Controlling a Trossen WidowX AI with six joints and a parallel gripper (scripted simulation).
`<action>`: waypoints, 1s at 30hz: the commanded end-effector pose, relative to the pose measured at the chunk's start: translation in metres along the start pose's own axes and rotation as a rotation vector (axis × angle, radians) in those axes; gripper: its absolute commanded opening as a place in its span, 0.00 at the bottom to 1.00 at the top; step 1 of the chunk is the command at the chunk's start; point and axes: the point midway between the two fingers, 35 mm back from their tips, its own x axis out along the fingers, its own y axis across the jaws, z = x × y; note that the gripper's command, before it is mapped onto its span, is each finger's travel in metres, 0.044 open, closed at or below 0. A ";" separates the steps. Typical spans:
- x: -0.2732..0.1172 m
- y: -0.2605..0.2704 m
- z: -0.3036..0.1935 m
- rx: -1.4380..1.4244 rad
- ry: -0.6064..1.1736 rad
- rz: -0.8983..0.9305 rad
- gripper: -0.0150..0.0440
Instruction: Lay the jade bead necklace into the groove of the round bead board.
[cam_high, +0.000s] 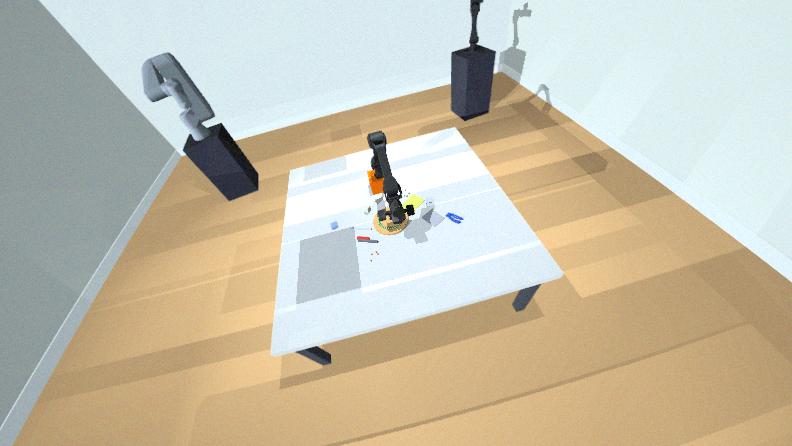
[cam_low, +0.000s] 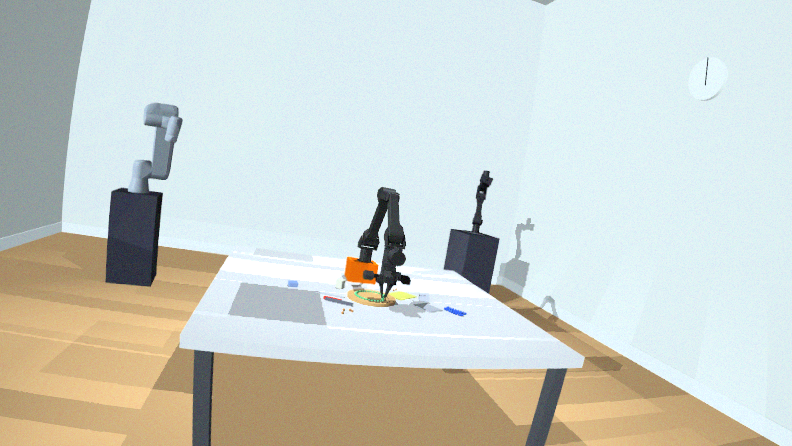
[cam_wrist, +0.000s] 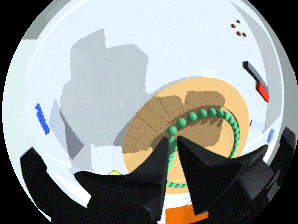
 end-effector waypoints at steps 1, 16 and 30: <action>-0.001 0.007 0.001 0.001 0.000 0.004 0.25; 0.008 0.007 0.001 0.001 0.000 0.004 0.25; 0.004 0.007 0.003 -0.005 -0.010 0.002 0.70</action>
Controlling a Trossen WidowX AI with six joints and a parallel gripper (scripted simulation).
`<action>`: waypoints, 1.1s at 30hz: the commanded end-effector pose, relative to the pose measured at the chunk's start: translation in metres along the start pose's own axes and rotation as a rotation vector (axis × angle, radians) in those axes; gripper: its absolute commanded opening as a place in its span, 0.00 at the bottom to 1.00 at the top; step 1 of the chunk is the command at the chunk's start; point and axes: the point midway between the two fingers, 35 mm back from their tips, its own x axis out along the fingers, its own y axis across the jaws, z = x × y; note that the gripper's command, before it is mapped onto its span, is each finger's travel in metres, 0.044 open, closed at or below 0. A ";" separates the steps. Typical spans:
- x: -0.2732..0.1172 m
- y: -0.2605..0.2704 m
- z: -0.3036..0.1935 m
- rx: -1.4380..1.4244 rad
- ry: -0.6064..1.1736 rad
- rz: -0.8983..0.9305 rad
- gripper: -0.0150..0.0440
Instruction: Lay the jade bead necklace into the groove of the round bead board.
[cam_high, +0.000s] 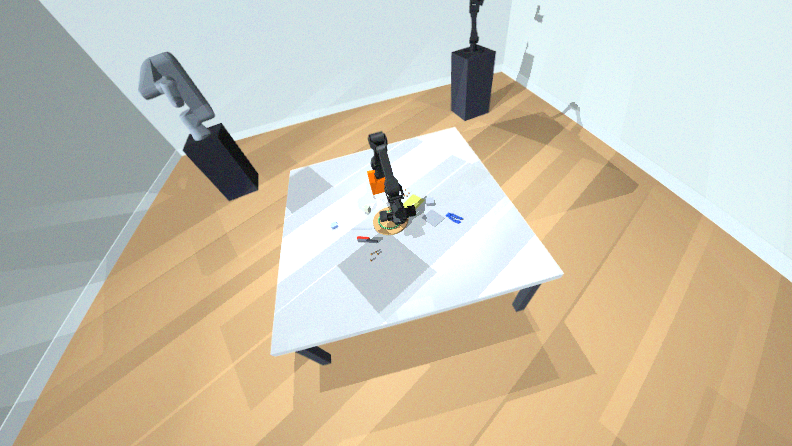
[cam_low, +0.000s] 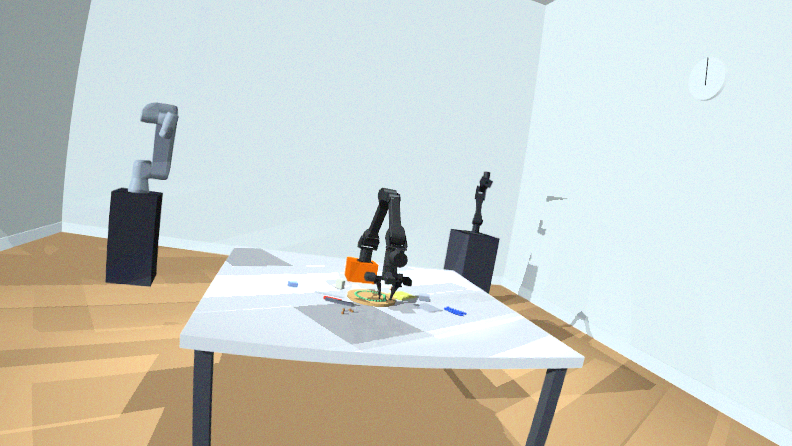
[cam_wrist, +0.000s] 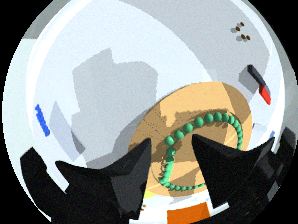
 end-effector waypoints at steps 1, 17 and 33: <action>0.000 0.000 0.000 0.000 0.000 0.000 0.74; -0.005 0.000 -0.001 0.005 0.009 0.002 1.00; -0.036 0.001 -0.012 -0.022 0.010 0.002 0.69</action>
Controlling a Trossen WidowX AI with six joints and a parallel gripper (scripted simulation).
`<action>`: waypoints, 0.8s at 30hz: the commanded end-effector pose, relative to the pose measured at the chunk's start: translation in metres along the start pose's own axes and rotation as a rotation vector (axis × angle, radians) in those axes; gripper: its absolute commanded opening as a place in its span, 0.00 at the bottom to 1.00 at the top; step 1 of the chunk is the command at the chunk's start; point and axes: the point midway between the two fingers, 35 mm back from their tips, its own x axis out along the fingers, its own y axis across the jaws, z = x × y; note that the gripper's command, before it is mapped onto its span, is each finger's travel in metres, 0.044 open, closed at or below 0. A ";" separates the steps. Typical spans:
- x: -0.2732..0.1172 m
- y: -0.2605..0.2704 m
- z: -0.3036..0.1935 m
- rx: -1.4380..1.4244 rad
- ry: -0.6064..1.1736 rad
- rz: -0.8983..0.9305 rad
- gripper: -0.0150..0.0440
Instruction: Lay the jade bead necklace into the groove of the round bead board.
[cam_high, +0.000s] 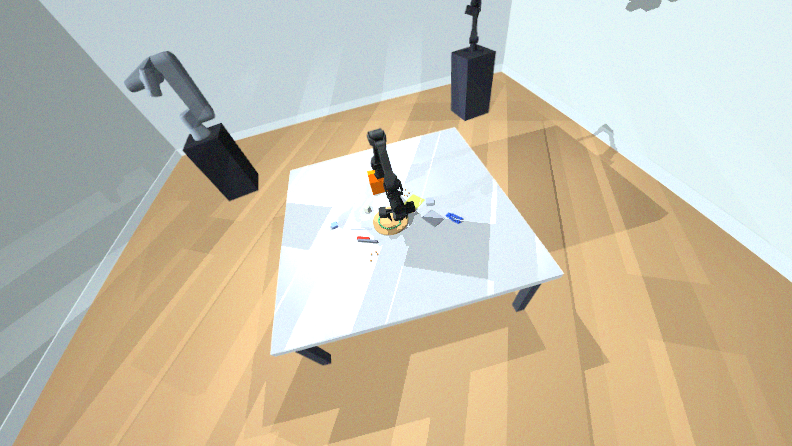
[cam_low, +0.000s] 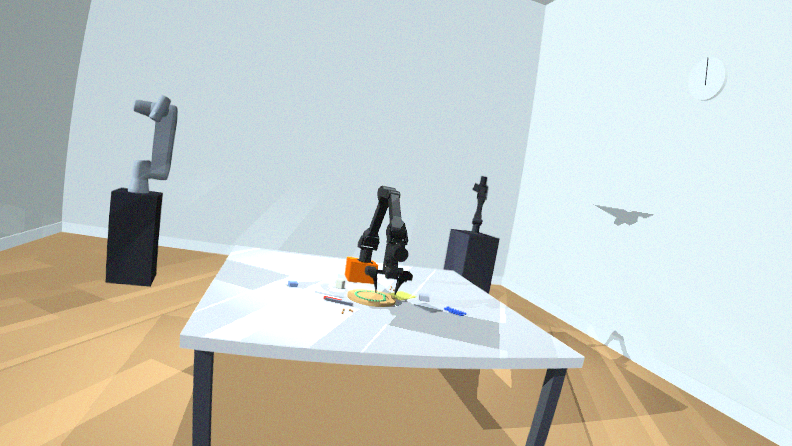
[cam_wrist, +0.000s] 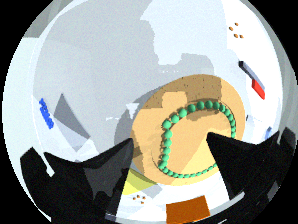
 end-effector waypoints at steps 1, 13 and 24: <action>-0.014 0.001 -0.005 -0.016 -0.005 0.005 0.64; -0.005 0.001 -0.001 -0.011 -0.022 0.004 0.46; 0.011 0.001 -0.003 -0.014 -0.013 0.004 0.46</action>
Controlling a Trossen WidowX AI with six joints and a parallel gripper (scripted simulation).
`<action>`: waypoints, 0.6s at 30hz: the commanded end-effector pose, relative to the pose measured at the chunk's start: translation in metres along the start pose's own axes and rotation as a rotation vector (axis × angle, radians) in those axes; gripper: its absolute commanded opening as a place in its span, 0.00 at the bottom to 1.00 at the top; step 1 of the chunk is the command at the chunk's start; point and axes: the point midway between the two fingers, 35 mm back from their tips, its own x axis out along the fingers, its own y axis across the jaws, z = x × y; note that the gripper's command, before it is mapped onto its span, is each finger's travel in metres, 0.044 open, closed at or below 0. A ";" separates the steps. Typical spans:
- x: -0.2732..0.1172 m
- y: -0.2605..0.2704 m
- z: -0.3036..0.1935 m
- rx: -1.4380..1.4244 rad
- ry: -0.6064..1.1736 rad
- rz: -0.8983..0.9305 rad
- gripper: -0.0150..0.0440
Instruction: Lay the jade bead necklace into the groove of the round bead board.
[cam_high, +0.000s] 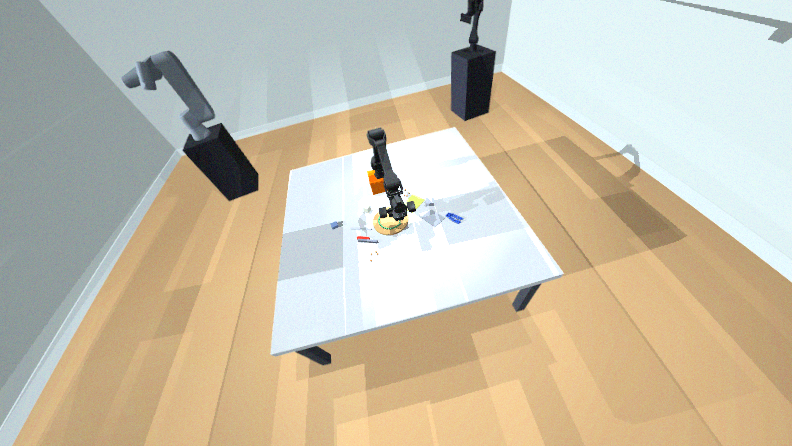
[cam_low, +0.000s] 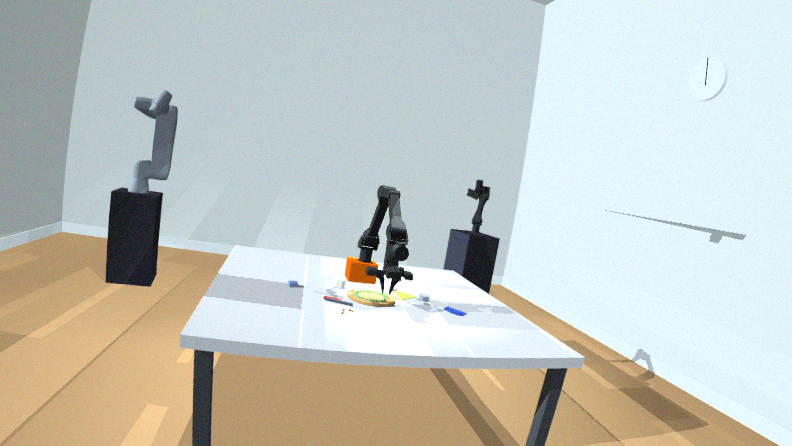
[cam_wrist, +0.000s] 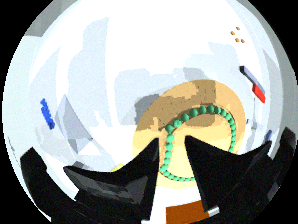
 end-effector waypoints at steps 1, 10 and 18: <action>0.011 -0.001 -0.006 -0.001 0.023 -0.002 0.46; 0.024 -0.001 -0.008 -0.003 0.031 -0.001 0.46; 0.025 -0.001 -0.008 -0.003 0.031 -0.001 0.46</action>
